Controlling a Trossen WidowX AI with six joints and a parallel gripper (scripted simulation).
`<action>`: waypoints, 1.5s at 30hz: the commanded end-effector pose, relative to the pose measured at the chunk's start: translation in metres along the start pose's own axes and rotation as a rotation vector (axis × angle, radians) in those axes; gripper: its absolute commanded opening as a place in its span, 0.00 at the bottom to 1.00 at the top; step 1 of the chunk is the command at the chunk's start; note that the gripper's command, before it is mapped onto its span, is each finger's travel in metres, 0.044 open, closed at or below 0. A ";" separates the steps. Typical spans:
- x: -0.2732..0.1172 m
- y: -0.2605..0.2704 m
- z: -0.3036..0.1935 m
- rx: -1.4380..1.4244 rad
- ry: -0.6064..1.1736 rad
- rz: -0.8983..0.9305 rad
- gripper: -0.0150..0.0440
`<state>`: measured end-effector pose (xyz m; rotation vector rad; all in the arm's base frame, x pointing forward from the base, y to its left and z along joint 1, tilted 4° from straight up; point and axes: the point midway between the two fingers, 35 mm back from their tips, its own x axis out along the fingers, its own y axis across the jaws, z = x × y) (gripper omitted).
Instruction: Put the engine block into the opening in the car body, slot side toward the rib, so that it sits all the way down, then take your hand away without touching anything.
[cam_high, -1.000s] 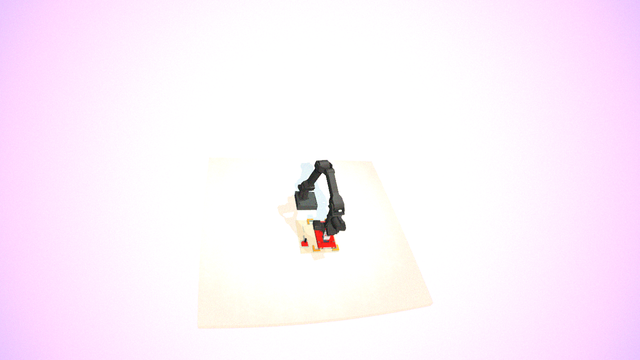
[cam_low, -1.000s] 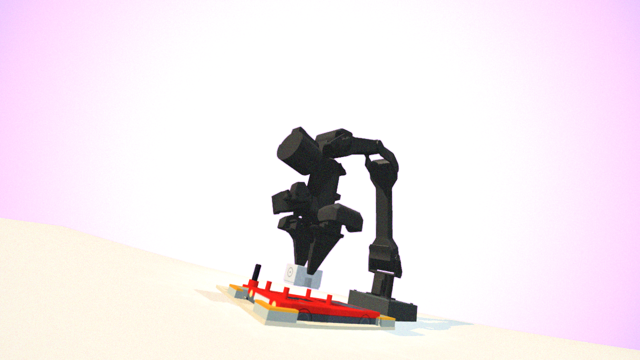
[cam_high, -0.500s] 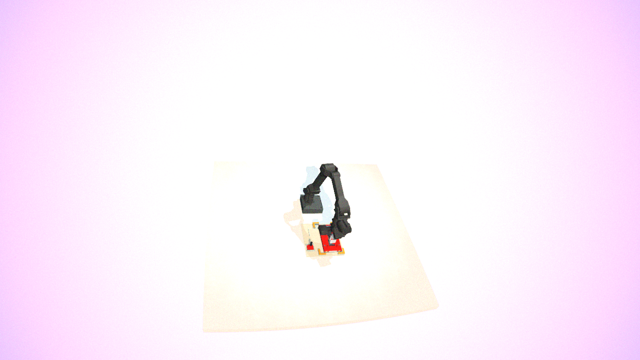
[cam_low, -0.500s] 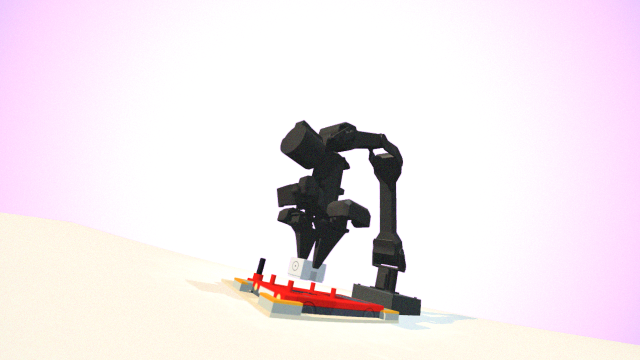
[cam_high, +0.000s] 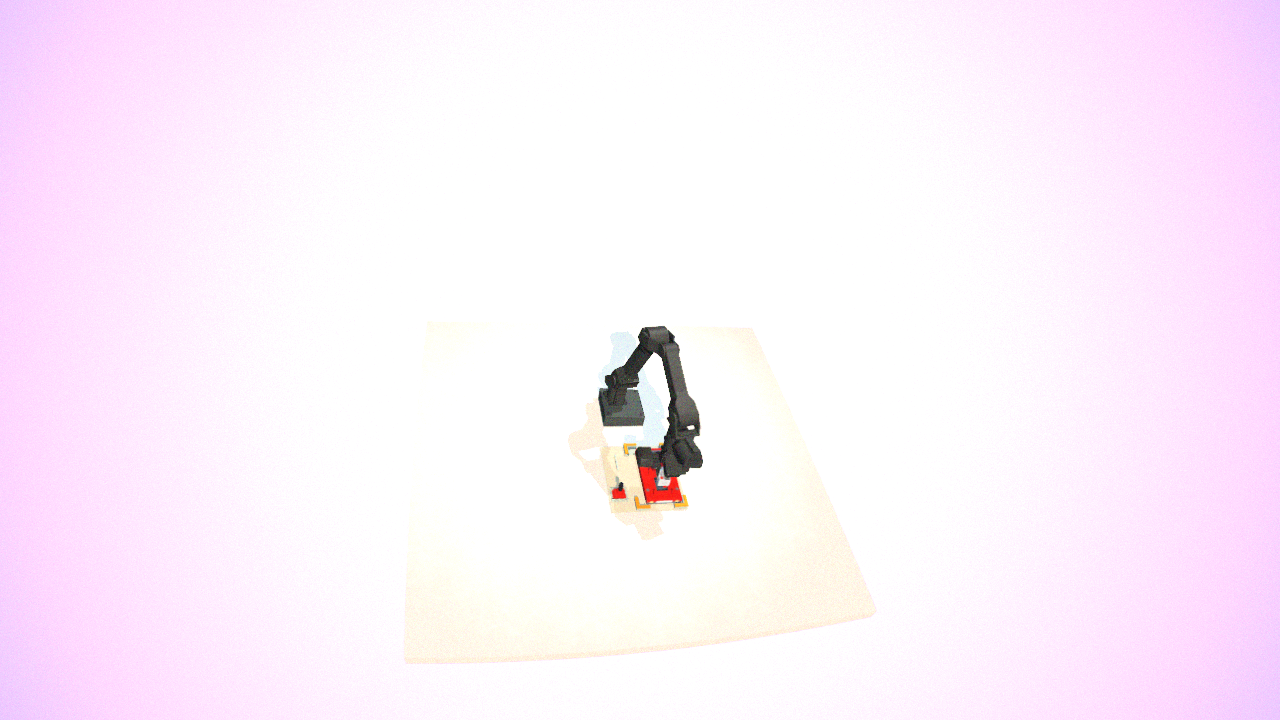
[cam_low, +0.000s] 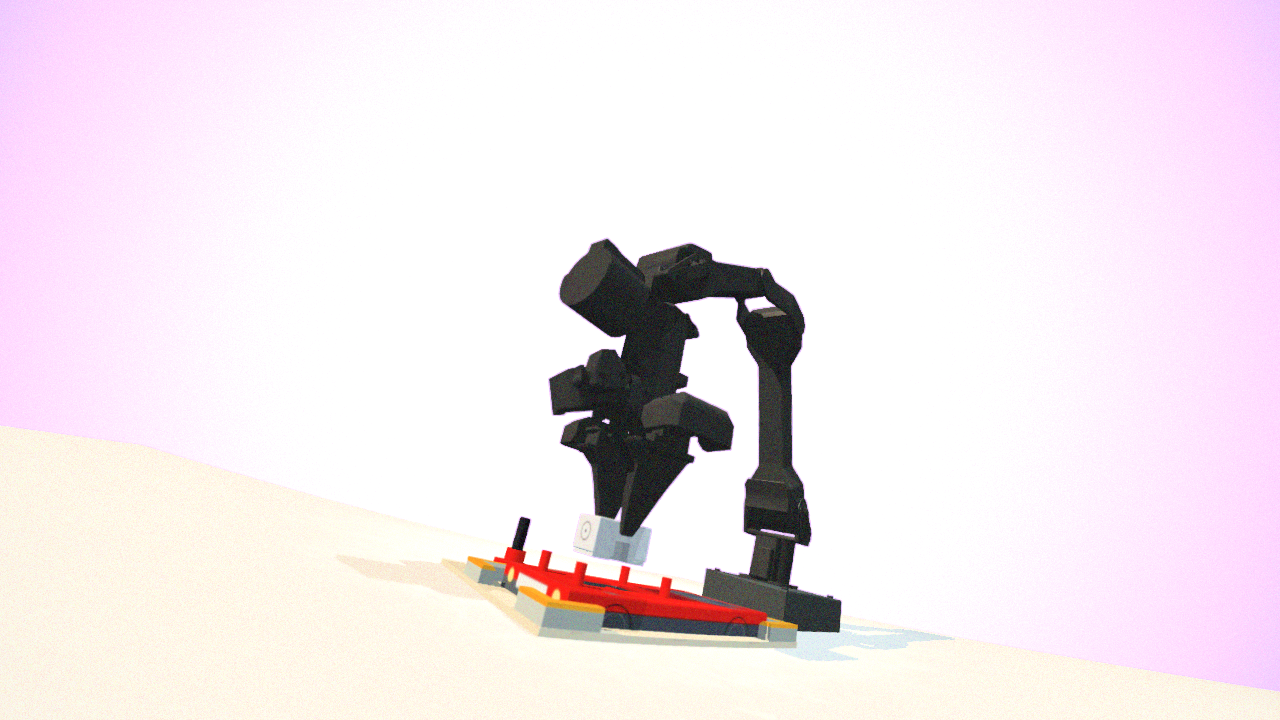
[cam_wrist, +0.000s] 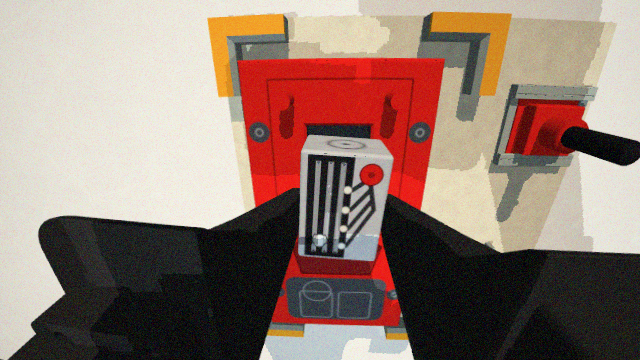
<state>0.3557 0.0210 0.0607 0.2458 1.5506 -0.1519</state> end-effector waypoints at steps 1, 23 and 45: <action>-0.001 0.001 0.001 0.111 -0.001 0.006 0.52; -0.002 0.001 0.000 -0.144 -0.002 0.006 0.52; -0.002 0.001 0.000 -0.086 -0.002 0.006 0.52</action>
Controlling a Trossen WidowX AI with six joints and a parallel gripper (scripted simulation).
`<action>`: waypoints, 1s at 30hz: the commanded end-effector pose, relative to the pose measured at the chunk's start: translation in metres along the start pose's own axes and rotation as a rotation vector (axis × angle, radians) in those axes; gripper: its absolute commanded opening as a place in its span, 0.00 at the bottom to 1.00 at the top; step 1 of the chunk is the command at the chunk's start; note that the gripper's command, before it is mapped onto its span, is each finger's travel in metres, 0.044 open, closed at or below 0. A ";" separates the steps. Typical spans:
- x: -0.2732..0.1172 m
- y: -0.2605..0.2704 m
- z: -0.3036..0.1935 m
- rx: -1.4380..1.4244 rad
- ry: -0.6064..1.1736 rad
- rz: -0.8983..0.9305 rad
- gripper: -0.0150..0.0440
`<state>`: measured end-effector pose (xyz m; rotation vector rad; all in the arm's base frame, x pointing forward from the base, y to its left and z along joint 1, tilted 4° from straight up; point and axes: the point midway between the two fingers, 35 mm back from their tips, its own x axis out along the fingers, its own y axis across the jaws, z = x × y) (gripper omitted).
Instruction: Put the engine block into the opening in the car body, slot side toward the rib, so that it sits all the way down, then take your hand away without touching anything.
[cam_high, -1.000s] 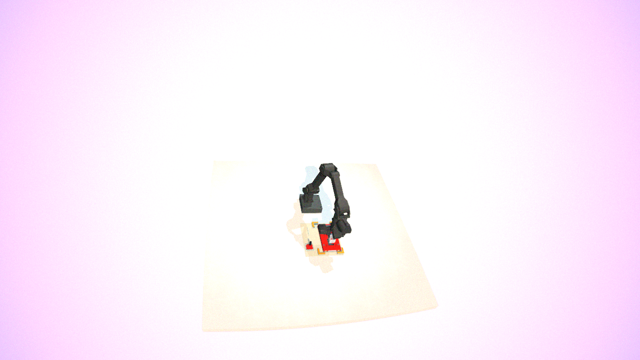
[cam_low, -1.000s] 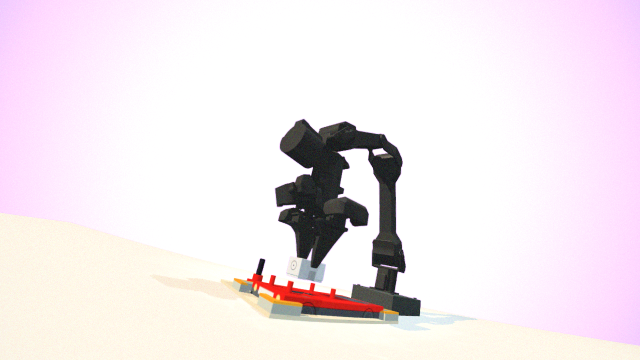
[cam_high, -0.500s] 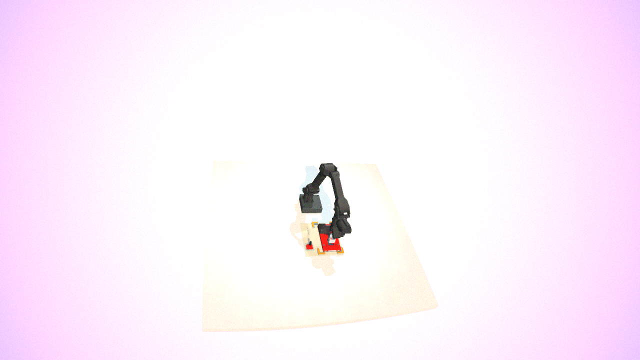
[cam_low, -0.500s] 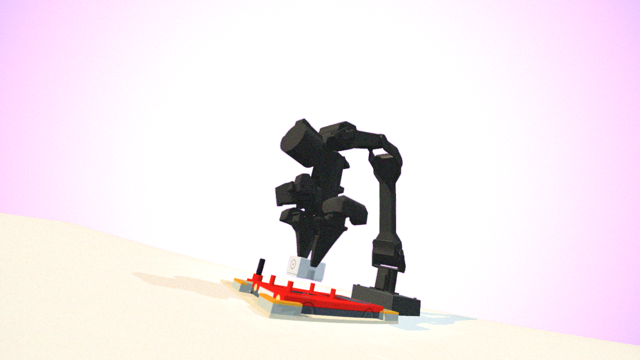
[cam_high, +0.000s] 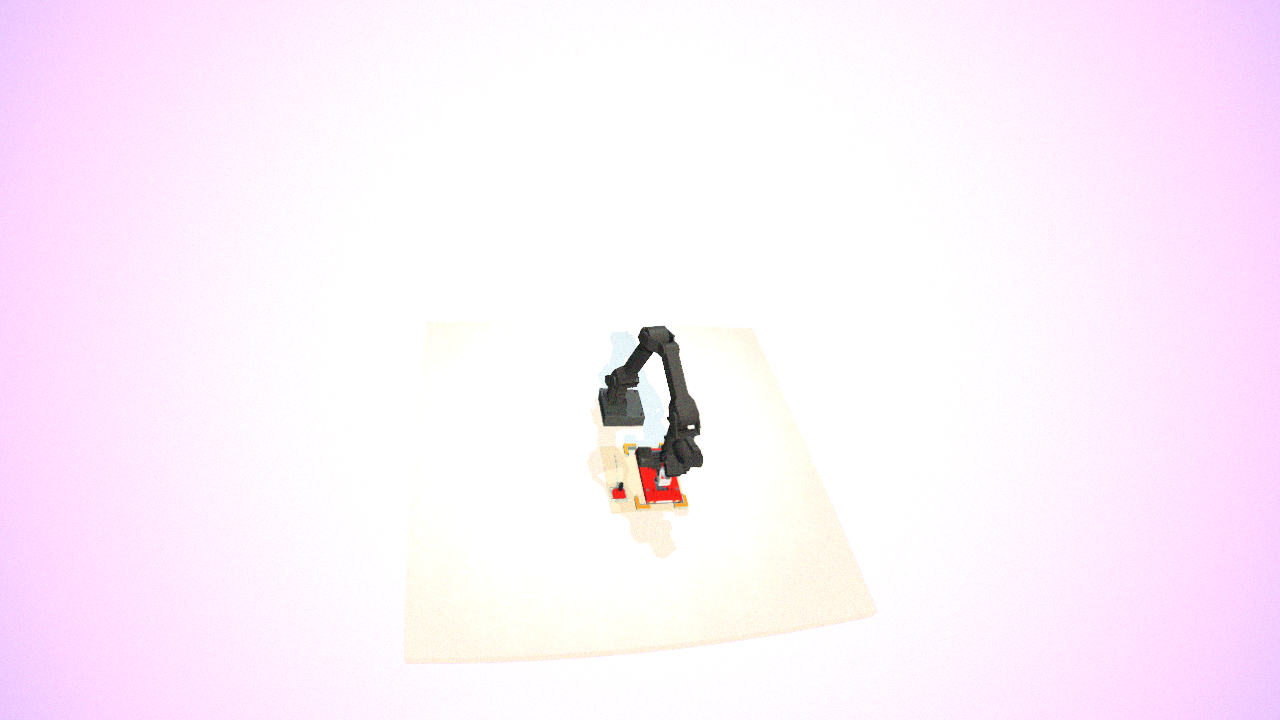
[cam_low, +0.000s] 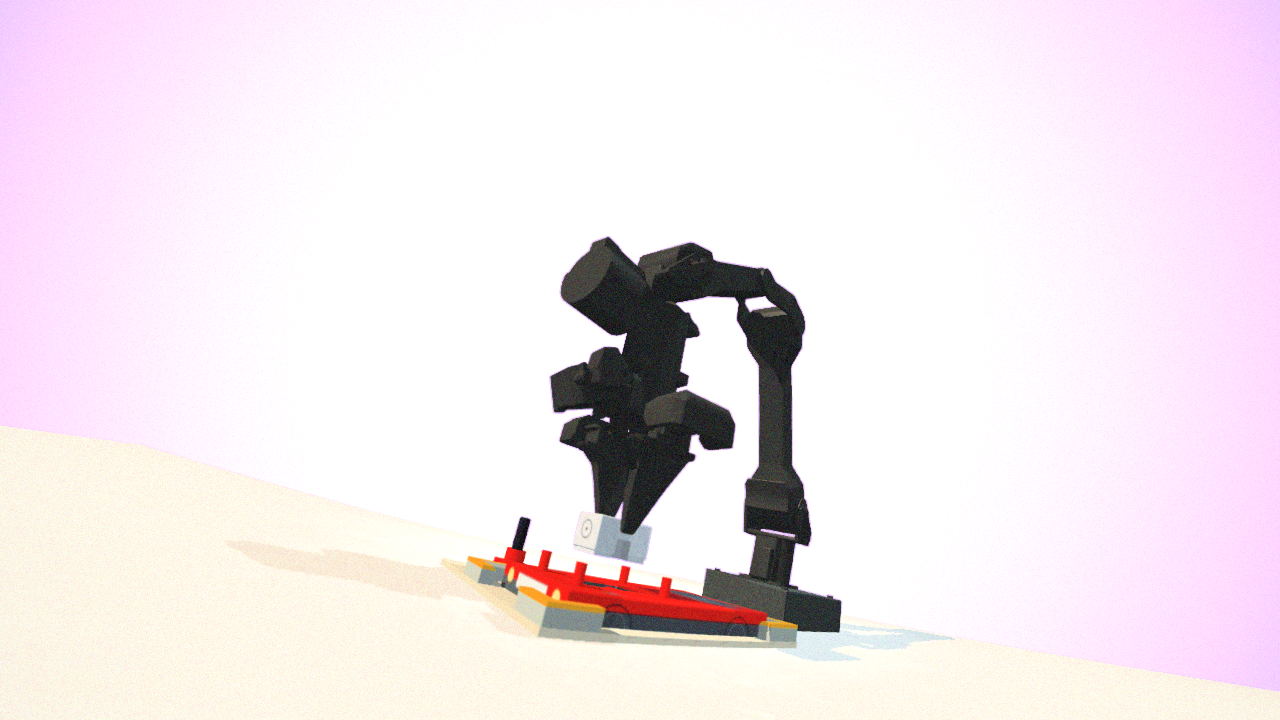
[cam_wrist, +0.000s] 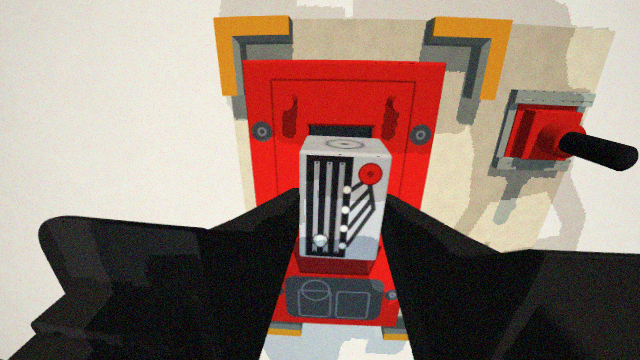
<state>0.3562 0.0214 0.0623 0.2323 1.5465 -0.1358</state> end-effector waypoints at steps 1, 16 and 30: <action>0.000 0.001 -0.001 -0.072 0.003 0.004 0.52; 0.001 0.000 -0.002 -0.112 0.003 0.004 0.52; 0.001 0.000 -0.002 0.070 0.003 0.003 0.52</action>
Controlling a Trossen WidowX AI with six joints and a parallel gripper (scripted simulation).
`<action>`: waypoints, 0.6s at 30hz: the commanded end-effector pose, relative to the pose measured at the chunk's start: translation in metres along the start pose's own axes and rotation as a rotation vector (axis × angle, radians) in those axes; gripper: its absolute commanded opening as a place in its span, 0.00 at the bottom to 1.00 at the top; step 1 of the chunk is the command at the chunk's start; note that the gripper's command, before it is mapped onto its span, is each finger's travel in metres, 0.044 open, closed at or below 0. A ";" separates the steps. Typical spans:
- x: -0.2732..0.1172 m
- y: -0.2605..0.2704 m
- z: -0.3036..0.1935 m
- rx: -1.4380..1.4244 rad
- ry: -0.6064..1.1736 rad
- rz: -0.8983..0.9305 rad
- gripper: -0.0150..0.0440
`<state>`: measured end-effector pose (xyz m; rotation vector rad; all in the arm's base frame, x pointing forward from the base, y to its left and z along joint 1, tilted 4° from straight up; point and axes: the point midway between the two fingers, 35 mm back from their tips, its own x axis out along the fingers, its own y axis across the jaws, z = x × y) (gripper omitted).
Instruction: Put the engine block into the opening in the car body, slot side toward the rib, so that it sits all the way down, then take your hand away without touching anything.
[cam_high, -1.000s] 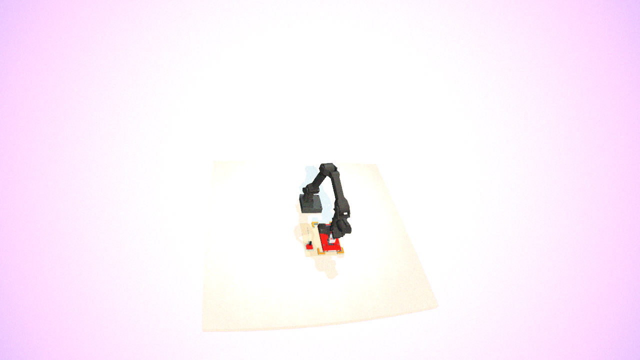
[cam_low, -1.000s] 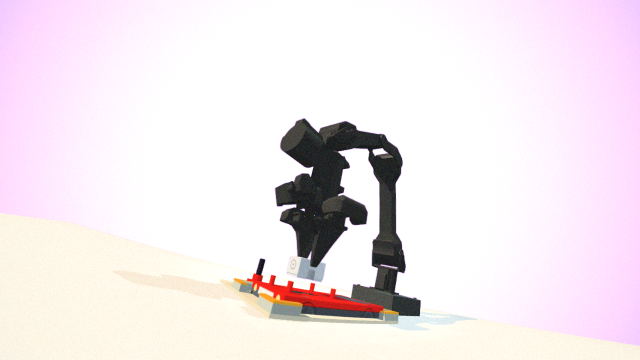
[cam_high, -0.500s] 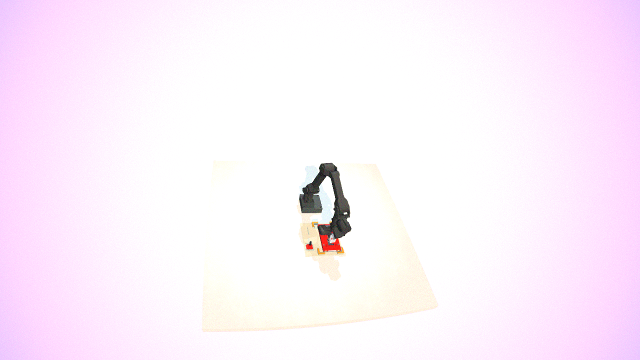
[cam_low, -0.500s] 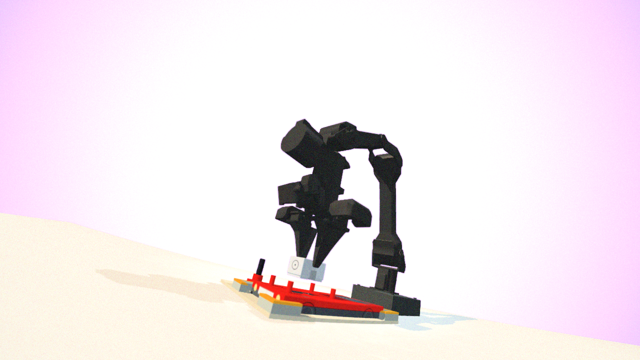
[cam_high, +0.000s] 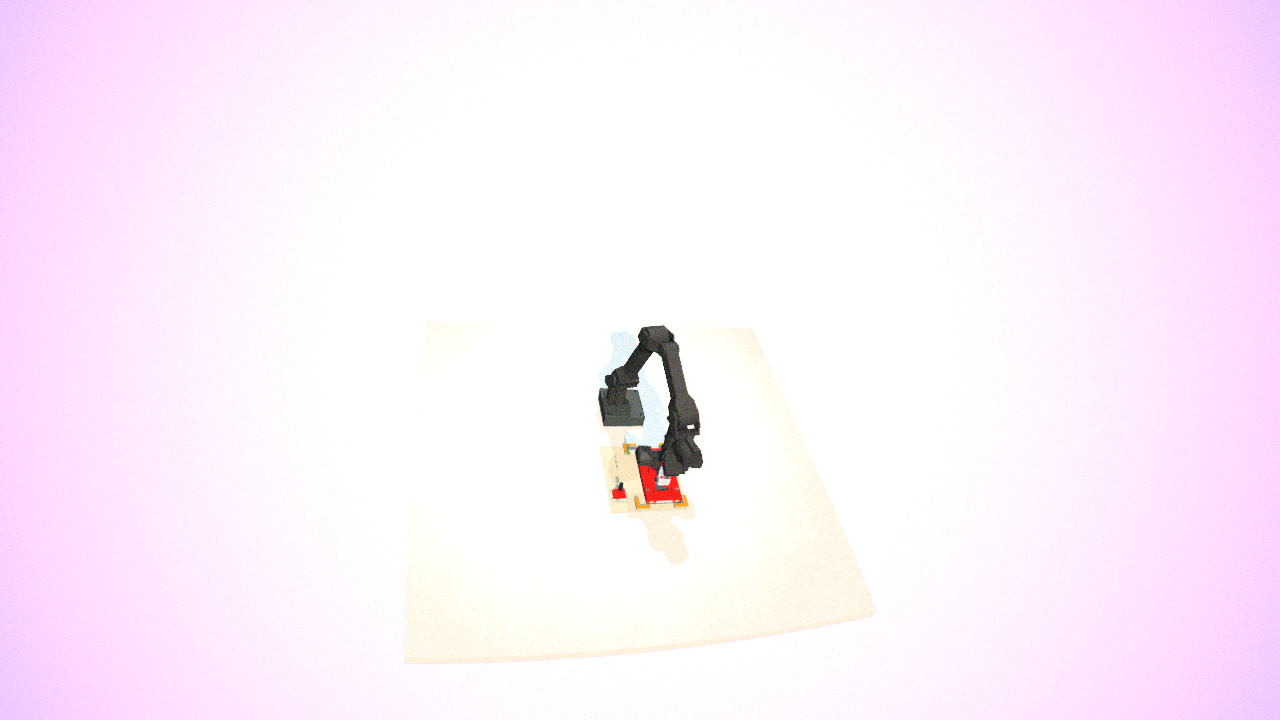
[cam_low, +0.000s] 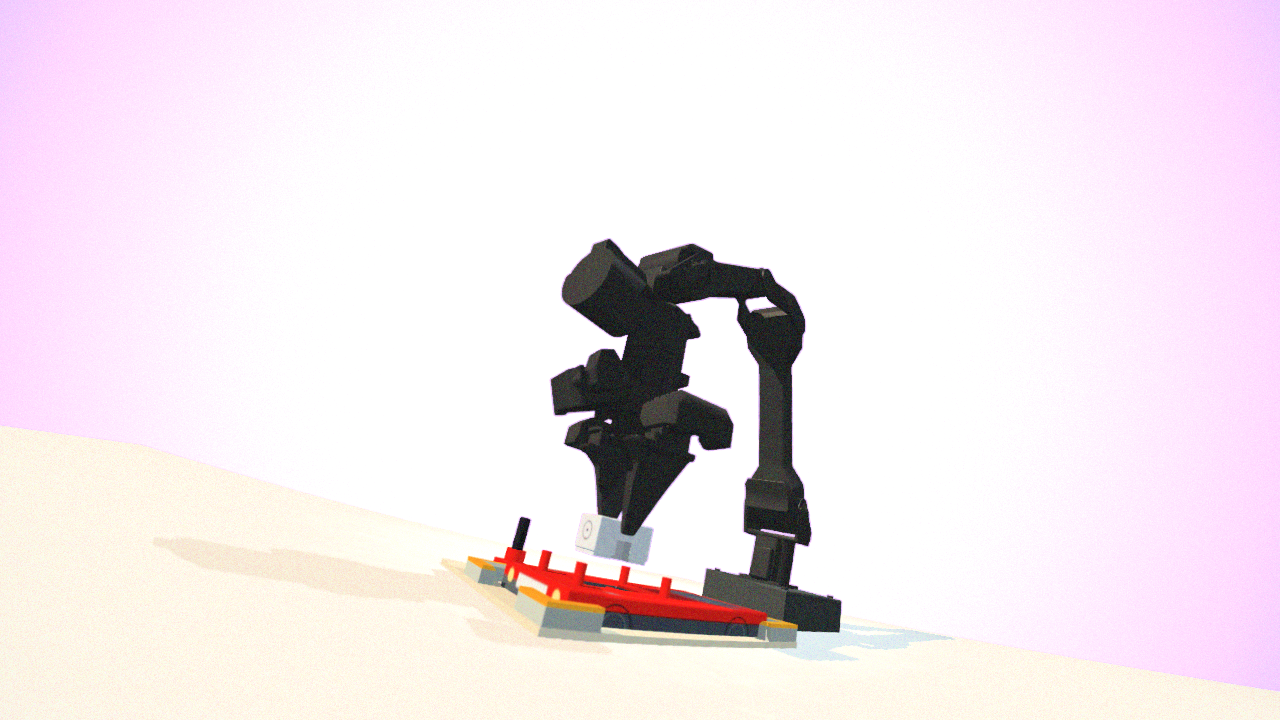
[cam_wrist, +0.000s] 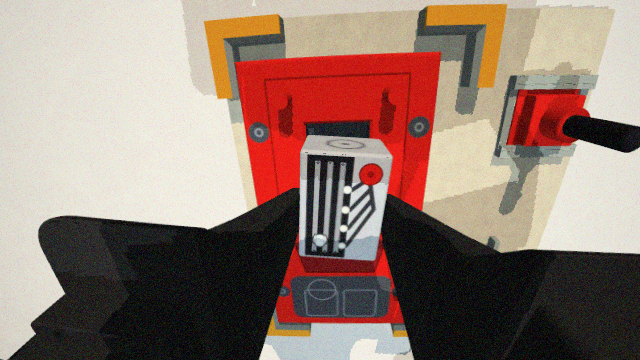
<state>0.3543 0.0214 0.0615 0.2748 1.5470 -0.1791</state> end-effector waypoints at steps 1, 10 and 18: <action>0.000 0.001 0.000 0.016 0.001 0.005 0.52; 0.000 0.001 0.000 -0.138 0.000 0.005 0.52; 0.002 0.001 0.000 -0.208 0.000 0.005 0.52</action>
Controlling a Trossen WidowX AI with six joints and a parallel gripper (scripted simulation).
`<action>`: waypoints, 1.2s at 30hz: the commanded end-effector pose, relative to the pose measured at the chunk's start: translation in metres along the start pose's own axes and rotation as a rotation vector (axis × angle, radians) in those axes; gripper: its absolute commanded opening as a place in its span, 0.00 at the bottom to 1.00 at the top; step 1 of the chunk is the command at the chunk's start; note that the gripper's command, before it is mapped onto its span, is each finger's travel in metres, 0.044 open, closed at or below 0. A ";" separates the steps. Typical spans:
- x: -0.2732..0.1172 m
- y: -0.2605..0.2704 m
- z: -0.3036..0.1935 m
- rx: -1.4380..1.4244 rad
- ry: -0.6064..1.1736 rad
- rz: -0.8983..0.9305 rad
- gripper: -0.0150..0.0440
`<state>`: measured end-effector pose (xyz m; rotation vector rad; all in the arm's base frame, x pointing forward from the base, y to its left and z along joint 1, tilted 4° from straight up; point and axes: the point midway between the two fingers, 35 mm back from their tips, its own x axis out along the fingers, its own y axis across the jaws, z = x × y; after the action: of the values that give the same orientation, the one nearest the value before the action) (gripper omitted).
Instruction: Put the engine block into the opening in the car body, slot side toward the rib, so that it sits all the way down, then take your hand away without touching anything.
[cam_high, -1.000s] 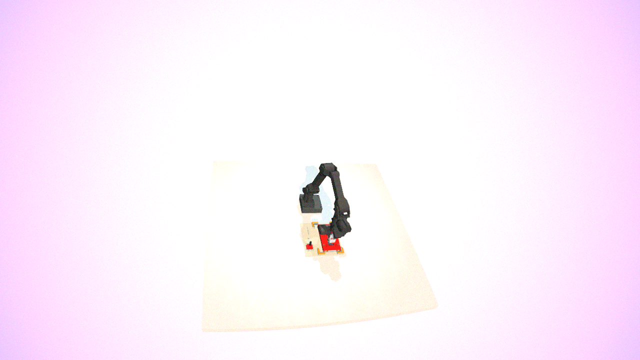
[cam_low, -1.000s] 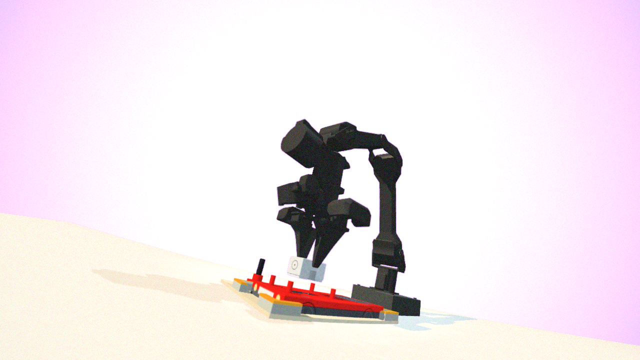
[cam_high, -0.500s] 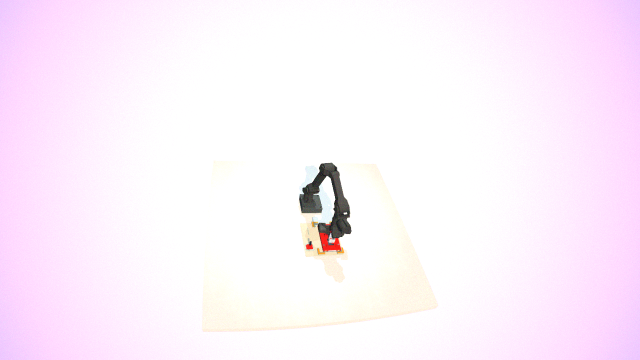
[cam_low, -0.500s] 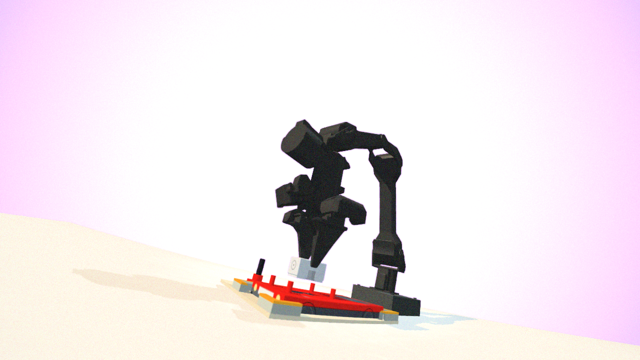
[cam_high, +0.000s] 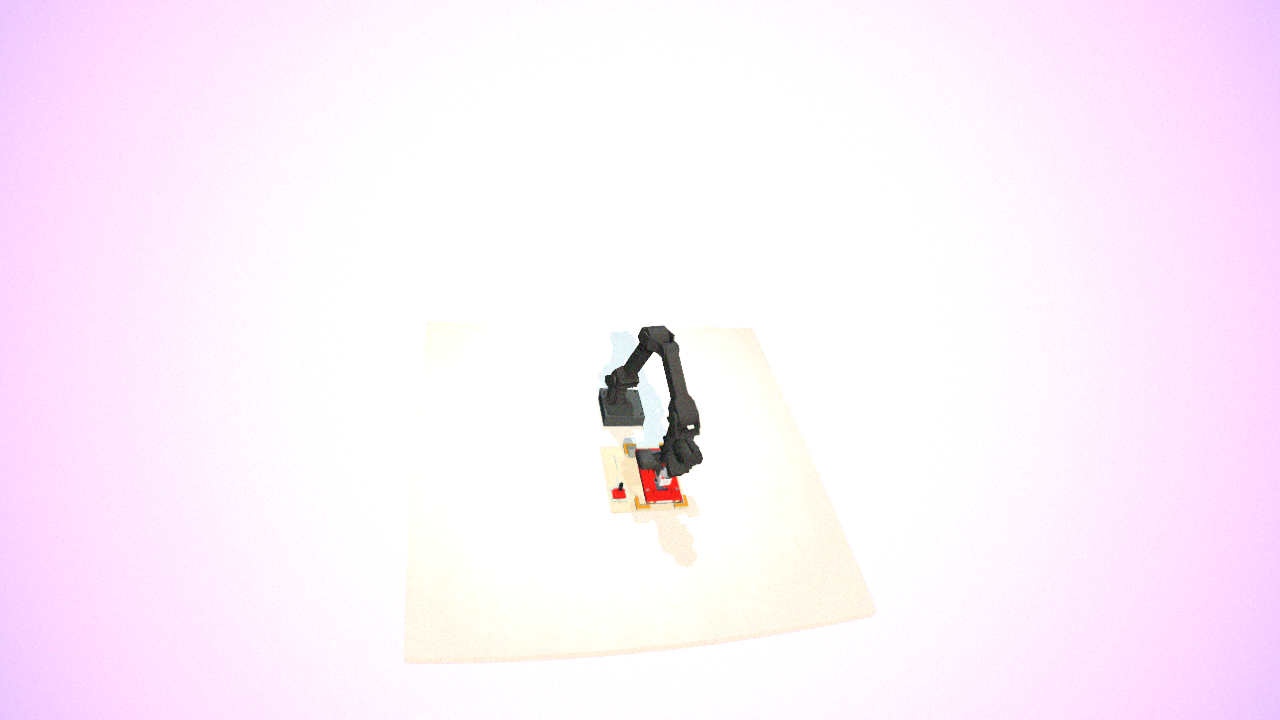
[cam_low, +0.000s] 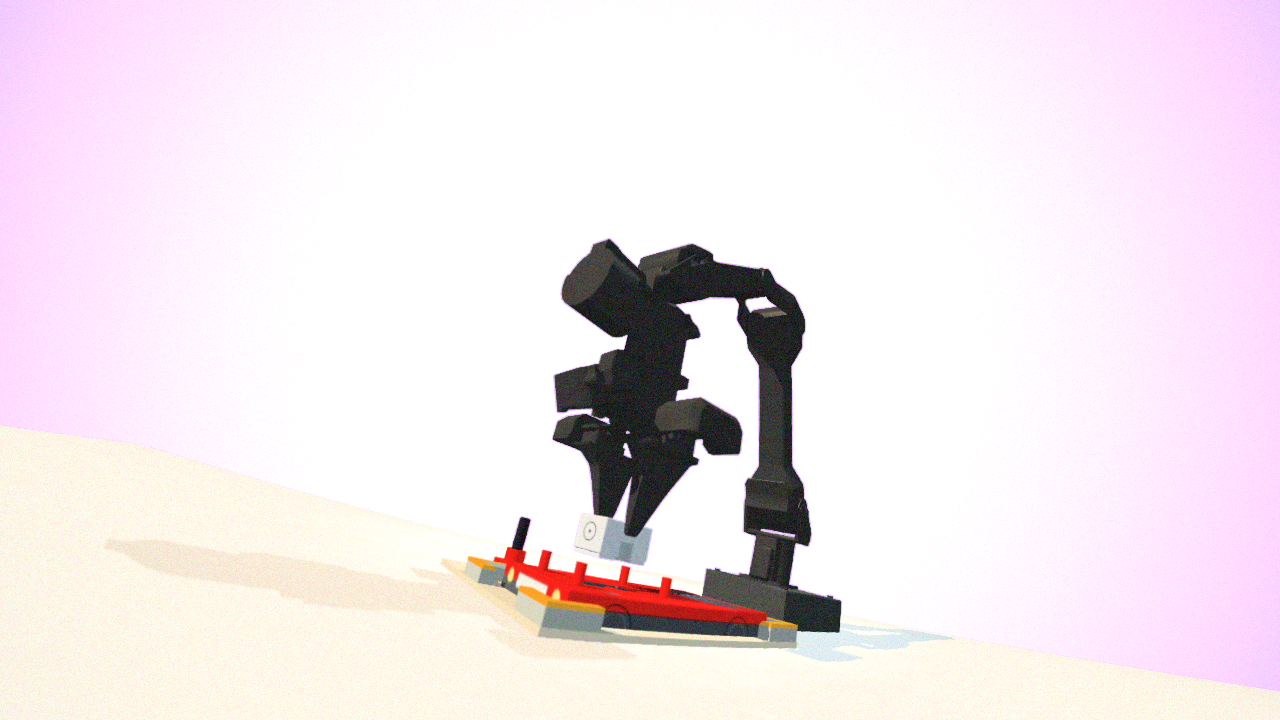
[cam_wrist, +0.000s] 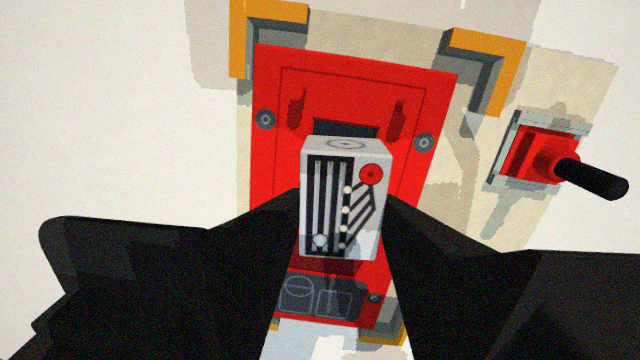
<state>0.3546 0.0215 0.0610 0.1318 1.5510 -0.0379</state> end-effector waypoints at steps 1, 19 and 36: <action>0.001 0.000 0.000 -0.015 0.000 0.004 0.52; 0.005 0.000 0.000 0.070 0.001 0.004 0.52; 0.008 0.000 0.000 0.100 0.001 0.004 0.52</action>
<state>0.3555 0.0215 0.0550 0.2010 1.5486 -0.1059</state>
